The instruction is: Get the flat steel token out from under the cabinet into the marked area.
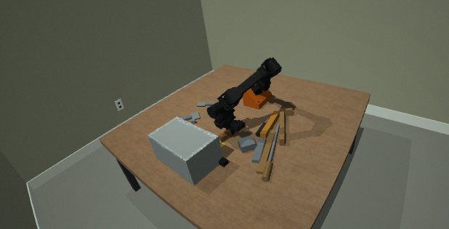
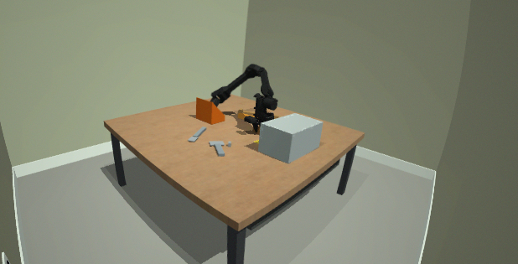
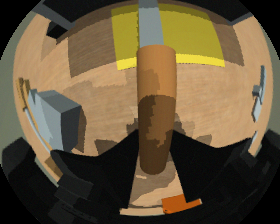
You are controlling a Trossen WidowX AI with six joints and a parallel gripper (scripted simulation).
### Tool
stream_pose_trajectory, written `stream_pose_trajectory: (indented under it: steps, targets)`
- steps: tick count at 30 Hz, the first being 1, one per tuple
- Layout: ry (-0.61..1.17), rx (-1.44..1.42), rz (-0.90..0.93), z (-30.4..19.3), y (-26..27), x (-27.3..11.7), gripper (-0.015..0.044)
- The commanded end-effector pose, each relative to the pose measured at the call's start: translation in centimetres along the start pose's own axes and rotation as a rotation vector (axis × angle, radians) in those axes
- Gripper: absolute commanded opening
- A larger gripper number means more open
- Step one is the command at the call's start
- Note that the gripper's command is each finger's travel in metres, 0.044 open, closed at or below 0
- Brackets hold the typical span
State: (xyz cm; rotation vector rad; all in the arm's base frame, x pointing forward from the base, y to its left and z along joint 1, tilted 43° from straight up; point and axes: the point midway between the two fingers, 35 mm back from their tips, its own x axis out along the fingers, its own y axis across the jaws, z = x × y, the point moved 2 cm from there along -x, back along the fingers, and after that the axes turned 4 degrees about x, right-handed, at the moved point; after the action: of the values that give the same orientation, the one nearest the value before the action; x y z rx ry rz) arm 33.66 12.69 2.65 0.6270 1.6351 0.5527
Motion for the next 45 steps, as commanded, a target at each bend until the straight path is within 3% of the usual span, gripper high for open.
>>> stream_pose_trajectory:
  steps: [1,45]
  targets:
    - [0.002,0.005,0.0,-0.5,-0.1,0.1,0.0]
    - [0.004,0.007,0.0,-5.2,-0.2,0.1,0.0]
